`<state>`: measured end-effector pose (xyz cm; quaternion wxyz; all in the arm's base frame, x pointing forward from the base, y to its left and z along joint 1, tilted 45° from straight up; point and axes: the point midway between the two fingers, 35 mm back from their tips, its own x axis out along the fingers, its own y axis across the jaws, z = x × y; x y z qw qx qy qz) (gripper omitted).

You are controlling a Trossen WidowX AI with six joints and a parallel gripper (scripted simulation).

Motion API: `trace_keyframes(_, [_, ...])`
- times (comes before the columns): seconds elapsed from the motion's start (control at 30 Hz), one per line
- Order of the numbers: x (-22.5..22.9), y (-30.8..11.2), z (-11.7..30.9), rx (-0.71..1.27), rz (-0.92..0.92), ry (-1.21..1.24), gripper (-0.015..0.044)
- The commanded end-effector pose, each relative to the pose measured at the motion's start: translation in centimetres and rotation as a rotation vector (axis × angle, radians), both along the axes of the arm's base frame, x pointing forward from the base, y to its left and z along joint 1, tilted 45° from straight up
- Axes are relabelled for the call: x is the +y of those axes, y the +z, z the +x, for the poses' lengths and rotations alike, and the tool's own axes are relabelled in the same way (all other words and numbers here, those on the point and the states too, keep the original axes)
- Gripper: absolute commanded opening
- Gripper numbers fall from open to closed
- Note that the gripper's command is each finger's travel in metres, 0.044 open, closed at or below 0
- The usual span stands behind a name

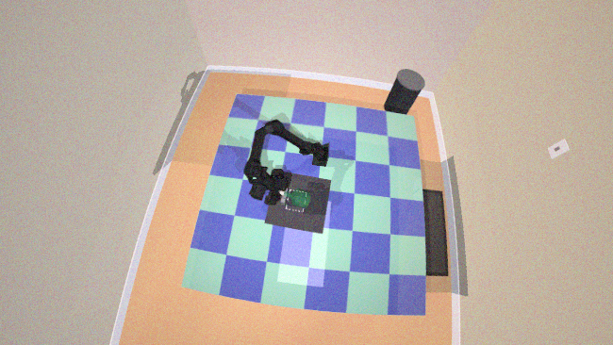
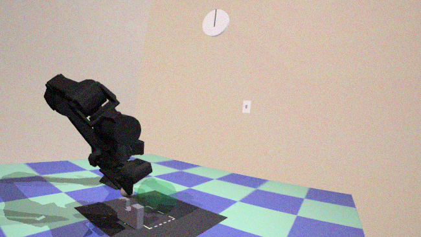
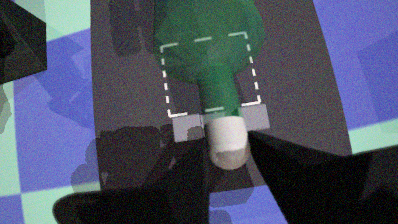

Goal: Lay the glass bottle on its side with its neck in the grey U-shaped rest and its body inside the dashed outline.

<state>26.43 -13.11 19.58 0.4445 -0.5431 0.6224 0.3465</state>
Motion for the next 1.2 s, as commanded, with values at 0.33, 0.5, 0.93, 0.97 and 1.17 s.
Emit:
trace_keyframes(0.33, [-1.1, -0.3, -0.2, -0.002, 0.001, -0.001, 0.0107])
trace_keyframes(0.5, [-1.4, -0.4, -0.3, -0.003, 0.002, -0.002, 0.0107])
trace_keyframes(0.93, [-2.2, -0.6, -0.4, -0.006, 0.005, -0.006, 0.0107])
trace_keyframes(0.97, [-2.3, -0.6, -0.4, -0.006, 0.005, -0.006, 0.0107])
trace_keyframes(1.17, [-2.7, -0.7, -0.5, -0.007, 0.006, -0.008, 0.0107])
